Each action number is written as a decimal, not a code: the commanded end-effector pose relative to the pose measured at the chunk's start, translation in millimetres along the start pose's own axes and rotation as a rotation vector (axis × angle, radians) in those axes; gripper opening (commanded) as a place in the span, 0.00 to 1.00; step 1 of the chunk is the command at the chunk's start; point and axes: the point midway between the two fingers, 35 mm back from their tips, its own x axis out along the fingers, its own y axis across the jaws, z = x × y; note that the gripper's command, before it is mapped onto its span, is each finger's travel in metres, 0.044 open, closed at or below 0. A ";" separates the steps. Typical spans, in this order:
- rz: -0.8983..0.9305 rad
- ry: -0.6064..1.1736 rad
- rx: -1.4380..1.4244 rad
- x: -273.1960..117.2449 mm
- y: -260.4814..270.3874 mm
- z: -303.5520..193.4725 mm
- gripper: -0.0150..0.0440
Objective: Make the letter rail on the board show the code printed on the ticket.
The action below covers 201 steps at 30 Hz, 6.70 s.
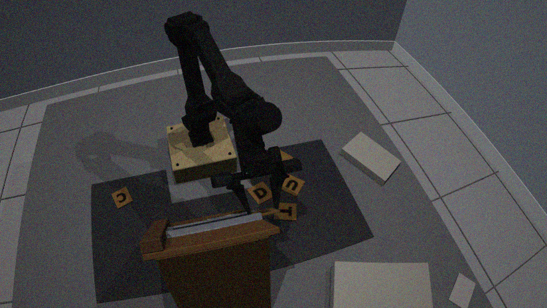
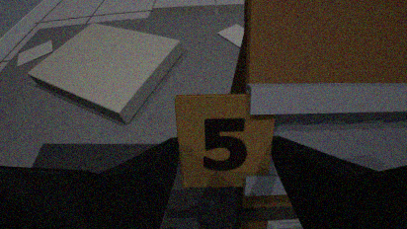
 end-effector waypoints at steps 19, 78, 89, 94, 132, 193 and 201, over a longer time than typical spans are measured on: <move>0.003 -0.001 -0.004 0.1 -10.6 0.2 0.25; 0.002 -0.001 -0.007 0.6 -38.5 0.2 0.25; 0.001 -0.001 -0.007 0.6 -44.4 0.3 0.25; 0.001 -0.001 -0.007 0.6 -47.1 0.4 0.25; 0.000 -0.002 -0.009 0.6 -66.9 0.6 0.25; -0.002 -0.002 -0.011 0.6 -97.9 1.0 0.25; -0.002 -0.002 -0.012 0.6 -102.1 1.0 0.25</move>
